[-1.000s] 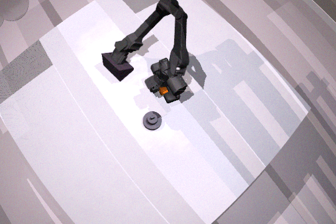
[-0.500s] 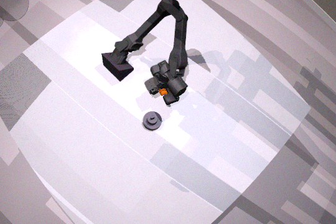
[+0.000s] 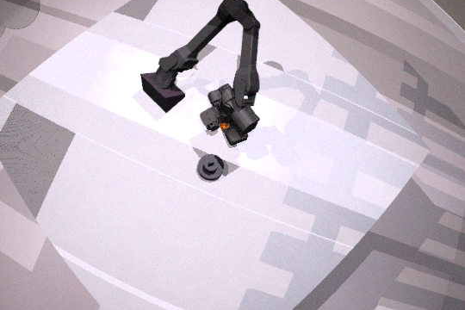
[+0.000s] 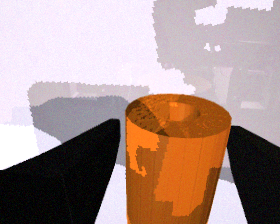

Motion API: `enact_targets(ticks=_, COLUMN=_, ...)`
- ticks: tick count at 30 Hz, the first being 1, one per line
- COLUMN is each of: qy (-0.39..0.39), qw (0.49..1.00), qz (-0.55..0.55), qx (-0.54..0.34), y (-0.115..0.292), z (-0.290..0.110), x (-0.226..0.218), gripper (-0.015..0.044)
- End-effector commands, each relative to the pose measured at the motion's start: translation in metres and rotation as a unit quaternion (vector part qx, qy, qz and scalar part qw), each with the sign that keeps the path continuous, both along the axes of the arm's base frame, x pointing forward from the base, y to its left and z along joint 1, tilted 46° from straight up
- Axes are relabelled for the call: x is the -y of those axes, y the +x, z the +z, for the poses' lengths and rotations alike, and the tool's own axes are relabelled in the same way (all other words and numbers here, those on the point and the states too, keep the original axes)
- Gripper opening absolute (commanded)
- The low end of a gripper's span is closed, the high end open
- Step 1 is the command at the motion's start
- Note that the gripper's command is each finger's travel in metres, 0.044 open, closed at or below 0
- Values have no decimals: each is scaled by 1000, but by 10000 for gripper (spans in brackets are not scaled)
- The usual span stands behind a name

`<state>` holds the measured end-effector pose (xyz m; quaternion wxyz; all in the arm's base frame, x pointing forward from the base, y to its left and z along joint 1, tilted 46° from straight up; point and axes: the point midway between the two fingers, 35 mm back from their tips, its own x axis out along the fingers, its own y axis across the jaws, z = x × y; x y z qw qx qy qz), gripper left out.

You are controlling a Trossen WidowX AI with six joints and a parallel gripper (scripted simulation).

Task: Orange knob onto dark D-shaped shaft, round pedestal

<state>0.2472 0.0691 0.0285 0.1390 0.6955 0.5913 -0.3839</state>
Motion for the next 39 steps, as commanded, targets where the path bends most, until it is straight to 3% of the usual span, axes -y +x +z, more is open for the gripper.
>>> enact_targets(ticks=1, qy=2, qw=1000, qz=-1, qx=-1, y=0, z=0, x=-1, gripper=227)
enact_targets(ticks=8, qy=2, qw=1000, qz=-1, qx=-1, y=0, z=0, x=-1, gripper=180)
enact_targets(ticks=13, qy=-8, qw=1000, qz=2, qx=-3, y=0, z=1, x=0, gripper=179)
enact_targets(ticks=39, qy=-208, qw=974, qz=59, qx=-59, y=9, z=28, x=-5, gripper=179)
